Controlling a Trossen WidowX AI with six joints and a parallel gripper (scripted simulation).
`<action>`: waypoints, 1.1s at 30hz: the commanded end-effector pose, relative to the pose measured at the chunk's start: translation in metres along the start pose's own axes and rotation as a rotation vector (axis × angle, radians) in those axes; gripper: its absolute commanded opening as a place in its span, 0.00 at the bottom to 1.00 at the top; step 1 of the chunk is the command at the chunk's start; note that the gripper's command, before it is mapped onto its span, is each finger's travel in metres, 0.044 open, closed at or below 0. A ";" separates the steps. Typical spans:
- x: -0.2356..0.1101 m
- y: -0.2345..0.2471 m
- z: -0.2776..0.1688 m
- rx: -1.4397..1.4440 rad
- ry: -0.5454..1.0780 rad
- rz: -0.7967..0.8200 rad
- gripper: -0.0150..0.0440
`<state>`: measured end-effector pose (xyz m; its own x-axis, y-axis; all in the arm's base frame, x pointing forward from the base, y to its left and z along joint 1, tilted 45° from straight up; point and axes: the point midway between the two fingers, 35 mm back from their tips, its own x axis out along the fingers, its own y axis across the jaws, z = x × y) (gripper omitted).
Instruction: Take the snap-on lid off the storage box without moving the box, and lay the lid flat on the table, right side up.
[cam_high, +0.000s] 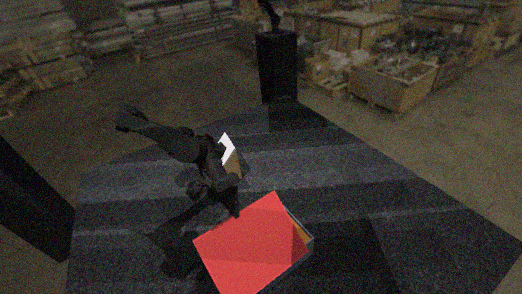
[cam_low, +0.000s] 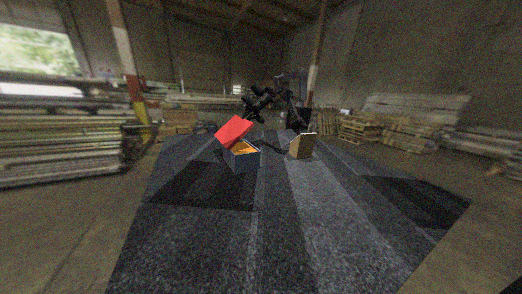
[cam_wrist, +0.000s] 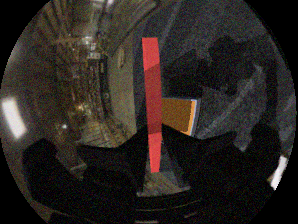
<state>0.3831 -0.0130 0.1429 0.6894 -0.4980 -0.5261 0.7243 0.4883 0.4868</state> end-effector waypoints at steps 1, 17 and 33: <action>-0.003 0.004 0.010 0.001 0.003 0.015 0.25; -0.006 0.001 0.042 0.000 0.002 0.015 0.25; -0.010 -0.002 0.074 -0.001 0.001 0.016 0.25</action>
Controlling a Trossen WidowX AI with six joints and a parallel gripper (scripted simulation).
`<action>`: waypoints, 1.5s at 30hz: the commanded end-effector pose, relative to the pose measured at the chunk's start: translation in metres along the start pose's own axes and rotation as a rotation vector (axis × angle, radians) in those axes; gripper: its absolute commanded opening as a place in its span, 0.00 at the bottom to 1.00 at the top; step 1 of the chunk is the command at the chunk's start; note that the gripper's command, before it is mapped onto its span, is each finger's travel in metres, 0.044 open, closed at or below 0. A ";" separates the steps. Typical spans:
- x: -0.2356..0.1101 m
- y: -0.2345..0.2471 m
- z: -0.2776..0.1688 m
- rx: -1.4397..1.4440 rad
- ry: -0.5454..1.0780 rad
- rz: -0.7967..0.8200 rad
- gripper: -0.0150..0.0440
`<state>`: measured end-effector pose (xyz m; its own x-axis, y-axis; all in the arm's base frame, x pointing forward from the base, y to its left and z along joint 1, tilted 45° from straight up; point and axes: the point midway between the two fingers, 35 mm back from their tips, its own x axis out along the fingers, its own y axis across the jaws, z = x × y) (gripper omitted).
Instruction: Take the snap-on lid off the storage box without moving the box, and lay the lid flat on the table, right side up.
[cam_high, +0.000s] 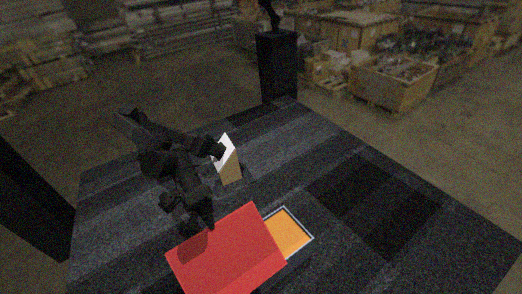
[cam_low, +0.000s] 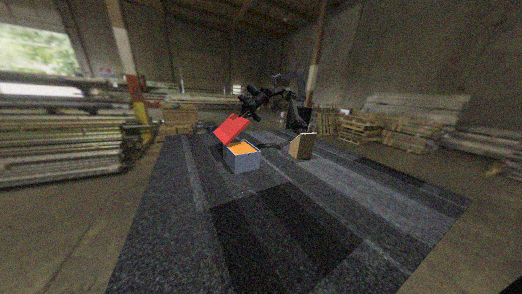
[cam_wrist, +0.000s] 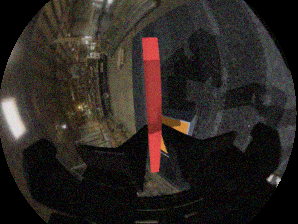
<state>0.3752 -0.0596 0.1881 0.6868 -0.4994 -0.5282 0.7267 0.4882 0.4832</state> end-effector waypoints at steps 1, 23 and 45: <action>-0.004 0.005 0.011 0.002 0.000 0.019 0.25; -0.009 0.001 0.055 0.001 -0.002 0.020 0.25; -0.014 -0.003 0.099 -0.001 -0.005 0.021 0.25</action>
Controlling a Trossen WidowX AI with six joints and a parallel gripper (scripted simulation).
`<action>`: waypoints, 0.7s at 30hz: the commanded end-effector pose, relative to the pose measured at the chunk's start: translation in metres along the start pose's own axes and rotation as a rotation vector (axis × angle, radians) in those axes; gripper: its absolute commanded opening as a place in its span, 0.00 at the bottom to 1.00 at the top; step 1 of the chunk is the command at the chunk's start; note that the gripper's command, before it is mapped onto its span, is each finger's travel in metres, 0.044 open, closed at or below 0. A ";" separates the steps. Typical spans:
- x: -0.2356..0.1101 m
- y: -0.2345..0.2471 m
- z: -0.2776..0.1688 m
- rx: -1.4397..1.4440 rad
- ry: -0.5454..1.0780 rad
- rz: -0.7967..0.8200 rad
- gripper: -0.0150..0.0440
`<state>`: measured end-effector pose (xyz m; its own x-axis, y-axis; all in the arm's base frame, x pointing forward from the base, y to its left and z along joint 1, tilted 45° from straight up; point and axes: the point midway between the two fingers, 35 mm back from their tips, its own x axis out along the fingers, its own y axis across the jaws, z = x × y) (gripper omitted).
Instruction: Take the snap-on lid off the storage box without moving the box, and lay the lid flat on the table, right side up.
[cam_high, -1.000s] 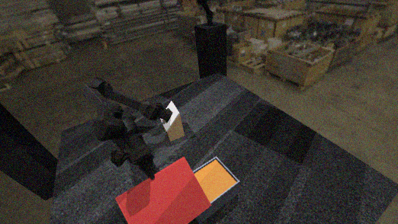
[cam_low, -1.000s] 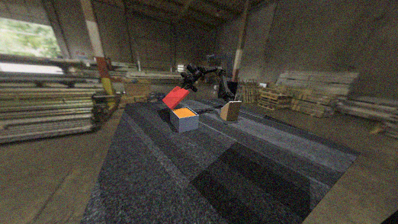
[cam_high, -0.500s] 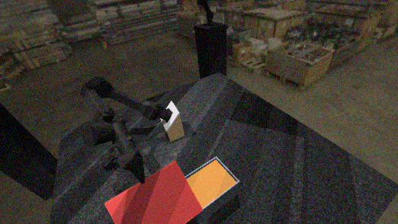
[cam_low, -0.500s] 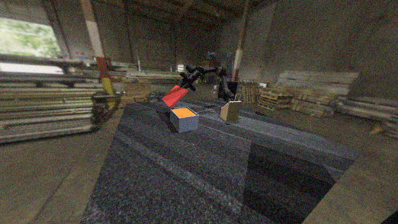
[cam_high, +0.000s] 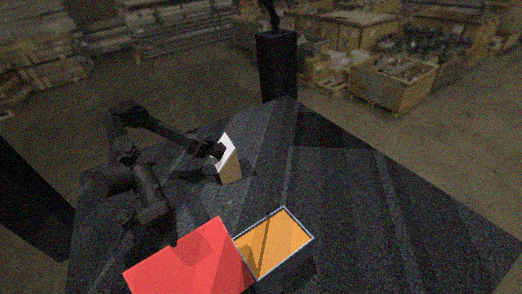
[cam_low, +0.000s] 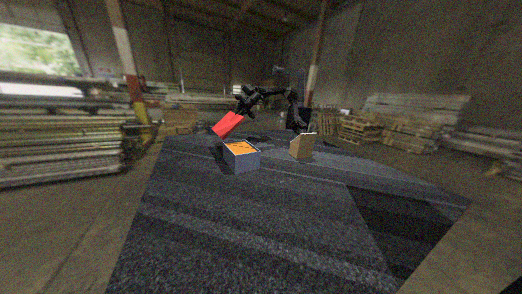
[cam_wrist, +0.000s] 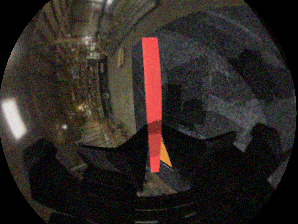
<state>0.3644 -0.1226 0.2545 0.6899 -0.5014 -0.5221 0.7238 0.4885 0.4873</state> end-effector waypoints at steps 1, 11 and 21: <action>-0.003 0.004 0.010 -0.003 0.001 0.017 0.25; -0.005 0.002 0.030 -0.004 -0.001 0.017 0.25; -0.008 0.001 0.050 -0.005 -0.002 0.018 0.25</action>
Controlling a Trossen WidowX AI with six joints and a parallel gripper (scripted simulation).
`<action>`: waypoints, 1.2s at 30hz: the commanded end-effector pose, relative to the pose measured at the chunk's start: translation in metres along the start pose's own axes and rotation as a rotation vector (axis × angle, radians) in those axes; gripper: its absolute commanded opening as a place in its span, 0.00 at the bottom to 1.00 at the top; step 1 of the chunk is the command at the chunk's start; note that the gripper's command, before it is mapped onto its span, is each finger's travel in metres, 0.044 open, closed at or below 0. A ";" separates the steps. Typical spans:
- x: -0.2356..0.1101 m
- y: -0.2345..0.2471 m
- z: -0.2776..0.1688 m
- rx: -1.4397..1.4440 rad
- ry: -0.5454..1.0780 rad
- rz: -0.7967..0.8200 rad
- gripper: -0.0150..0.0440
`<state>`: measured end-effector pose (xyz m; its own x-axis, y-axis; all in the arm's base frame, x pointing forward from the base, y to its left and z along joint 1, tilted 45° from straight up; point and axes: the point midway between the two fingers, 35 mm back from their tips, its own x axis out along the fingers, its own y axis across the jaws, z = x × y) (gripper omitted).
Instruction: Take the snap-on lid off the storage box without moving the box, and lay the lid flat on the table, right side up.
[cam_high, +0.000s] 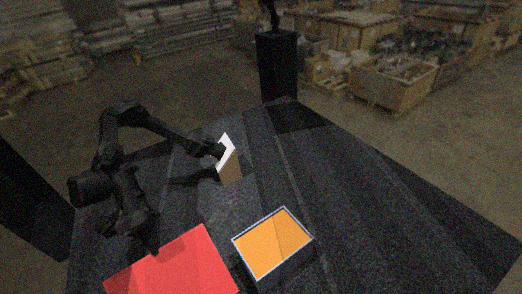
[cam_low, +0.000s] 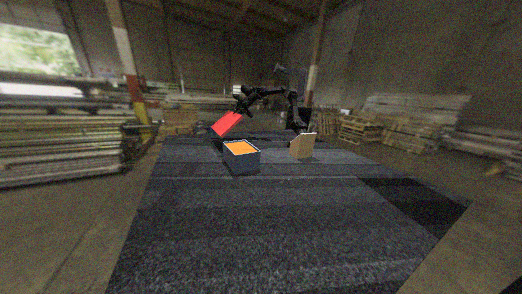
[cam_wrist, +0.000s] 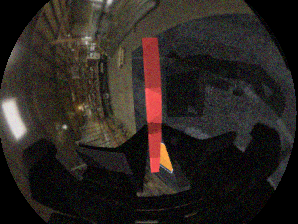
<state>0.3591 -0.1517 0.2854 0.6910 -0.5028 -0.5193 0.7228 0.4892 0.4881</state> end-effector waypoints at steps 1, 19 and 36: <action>-0.003 0.004 0.009 -0.005 0.001 0.016 0.25; 0.001 -0.005 0.019 -0.006 -0.001 0.017 0.25; 0.011 -0.017 0.018 -0.006 -0.002 0.017 0.25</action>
<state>0.3534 -0.1787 0.2844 0.6934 -0.5050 -0.5139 0.7205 0.4908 0.4899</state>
